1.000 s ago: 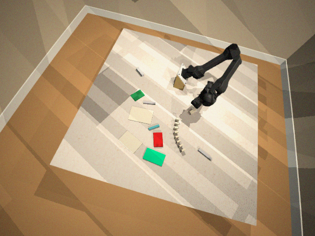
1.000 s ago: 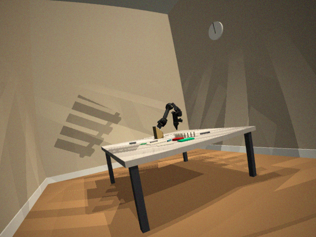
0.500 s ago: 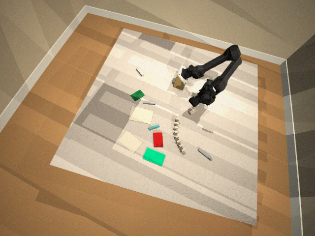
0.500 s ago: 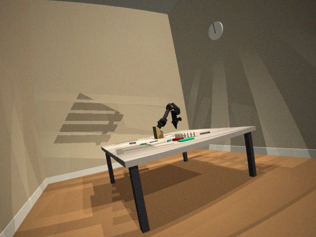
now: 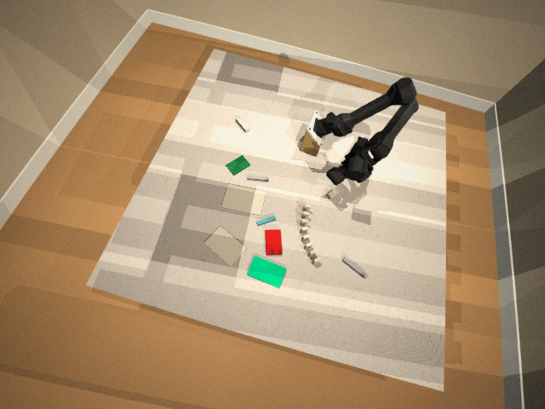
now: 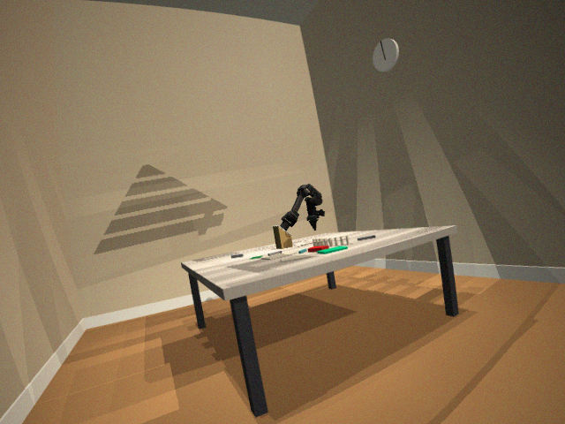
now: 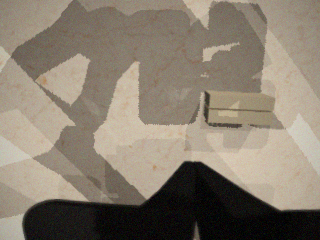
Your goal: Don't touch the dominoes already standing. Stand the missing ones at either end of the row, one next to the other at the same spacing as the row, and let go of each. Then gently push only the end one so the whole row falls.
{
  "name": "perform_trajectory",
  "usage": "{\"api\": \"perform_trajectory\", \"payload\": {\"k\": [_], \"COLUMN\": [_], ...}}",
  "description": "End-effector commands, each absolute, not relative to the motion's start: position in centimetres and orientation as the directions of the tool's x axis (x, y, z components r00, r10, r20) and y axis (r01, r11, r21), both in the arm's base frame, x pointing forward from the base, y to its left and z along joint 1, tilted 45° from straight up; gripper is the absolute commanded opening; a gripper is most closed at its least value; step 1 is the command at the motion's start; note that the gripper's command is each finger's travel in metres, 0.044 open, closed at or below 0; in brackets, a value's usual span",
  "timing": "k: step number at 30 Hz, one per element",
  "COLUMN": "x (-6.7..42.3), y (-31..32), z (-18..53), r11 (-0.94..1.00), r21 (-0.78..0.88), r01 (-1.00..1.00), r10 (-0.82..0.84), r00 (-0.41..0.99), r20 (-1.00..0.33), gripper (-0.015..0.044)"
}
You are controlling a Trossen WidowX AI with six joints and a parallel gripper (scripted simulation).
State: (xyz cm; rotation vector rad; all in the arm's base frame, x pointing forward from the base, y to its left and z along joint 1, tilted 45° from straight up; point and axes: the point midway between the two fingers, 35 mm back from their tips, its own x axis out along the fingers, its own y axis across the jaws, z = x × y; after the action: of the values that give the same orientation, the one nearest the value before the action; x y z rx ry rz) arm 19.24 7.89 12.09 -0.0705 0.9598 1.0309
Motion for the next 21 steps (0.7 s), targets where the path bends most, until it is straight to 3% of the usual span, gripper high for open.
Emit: {"api": "perform_trajectory", "payload": {"k": [1,21], "x": [19.2,20.3], "y": [7.8,9.6], "z": [12.0,9.9], "r11": [0.554,0.556], "r21": [0.371,0.367], "r01": [-0.745,-0.746], "r10": [0.690,0.683], "r00": [0.161,0.159], "r20": [-0.706,-0.713], "gripper": [0.0000,0.0000]}}
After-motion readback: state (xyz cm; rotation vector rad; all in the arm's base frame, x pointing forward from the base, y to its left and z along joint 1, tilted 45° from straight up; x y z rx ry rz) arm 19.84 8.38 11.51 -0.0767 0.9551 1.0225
